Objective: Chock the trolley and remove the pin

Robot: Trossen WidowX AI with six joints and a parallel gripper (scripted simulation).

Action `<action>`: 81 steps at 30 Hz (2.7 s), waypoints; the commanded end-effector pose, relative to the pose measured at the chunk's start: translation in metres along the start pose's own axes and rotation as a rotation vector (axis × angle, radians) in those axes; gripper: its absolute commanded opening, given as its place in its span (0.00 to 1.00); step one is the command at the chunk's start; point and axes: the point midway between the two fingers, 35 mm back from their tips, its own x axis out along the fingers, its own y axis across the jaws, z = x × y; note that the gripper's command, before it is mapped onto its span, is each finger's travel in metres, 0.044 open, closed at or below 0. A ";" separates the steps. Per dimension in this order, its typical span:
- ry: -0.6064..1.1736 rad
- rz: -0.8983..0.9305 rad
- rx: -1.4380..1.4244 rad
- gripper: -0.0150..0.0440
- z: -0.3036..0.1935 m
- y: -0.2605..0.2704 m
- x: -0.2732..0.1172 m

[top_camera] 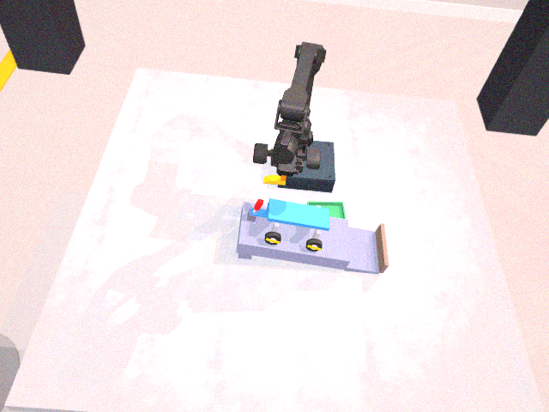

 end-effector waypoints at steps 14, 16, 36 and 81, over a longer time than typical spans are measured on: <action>-0.004 0.009 0.002 0.25 0.011 0.058 0.001; -0.004 0.010 0.002 0.25 0.013 0.065 0.001; -0.005 0.017 0.002 0.25 0.028 0.141 0.002; -0.008 -0.096 0.003 0.25 0.071 0.215 0.017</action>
